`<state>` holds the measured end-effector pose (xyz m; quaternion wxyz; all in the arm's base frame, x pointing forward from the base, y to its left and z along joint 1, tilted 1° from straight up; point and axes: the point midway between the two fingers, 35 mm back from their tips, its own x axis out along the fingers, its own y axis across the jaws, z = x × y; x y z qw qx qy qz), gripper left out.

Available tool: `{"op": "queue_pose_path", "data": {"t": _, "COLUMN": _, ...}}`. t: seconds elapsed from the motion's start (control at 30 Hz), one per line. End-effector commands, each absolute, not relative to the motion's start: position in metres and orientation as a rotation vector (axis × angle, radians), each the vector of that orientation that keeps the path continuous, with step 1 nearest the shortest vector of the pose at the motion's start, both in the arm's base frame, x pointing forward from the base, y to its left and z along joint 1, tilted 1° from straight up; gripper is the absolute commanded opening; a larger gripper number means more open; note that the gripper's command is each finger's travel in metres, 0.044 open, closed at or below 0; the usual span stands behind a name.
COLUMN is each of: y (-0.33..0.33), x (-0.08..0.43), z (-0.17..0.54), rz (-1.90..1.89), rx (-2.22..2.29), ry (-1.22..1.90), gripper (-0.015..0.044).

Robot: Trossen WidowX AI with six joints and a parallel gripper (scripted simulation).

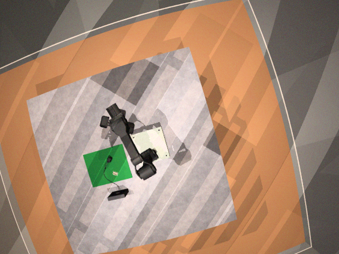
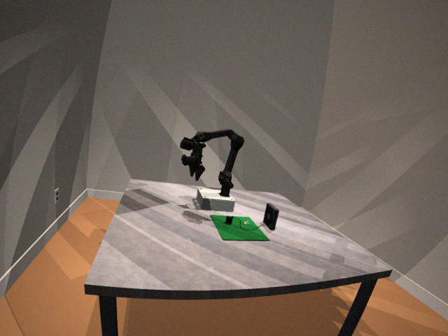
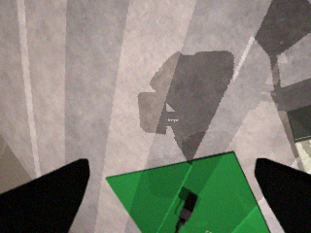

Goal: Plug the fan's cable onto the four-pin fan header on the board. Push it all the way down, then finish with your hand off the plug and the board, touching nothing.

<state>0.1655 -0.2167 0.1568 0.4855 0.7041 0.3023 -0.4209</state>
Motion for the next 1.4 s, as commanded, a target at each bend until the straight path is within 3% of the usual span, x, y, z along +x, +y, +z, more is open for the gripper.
{"op": "queue_pose_path", "data": {"t": 0.0, "y": -0.191, "x": 0.199, "z": 0.151, "rz": -1.112, "rx": 1.767, "ry": 0.827, "gripper": 0.0440}}
{"op": "queue_pose_path", "data": {"t": 0.37, "y": -0.097, "x": 0.269, "z": 0.138, "rz": -1.408, "rx": 1.751, "ry": 0.946, "gripper": 0.0440}}
{"op": "queue_pose_path", "data": {"t": 0.67, "y": -0.008, "x": 0.295, "z": 0.131, "rz": -1.599, "rx": 1.661, "ry": 0.870, "gripper": 0.0440}}
{"op": "queue_pose_path", "data": {"t": 0.9, "y": -0.006, "x": 0.296, "z": 0.128, "rz": -1.602, "rx": 1.660, "ry": 0.867, "gripper": 0.0440}}
{"op": "queue_pose_path", "data": {"t": 1.2, "y": -0.005, "x": 0.298, "z": 0.033, "rz": -1.602, "rx": 1.660, "ry": 0.868, "gripper": 0.0440}}
{"op": "queue_pose_path", "data": {"t": 1.37, "y": -0.005, "x": 0.298, "z": 0.031, "rz": -1.602, "rx": 1.660, "ry": 0.868, "gripper": 0.0440}}
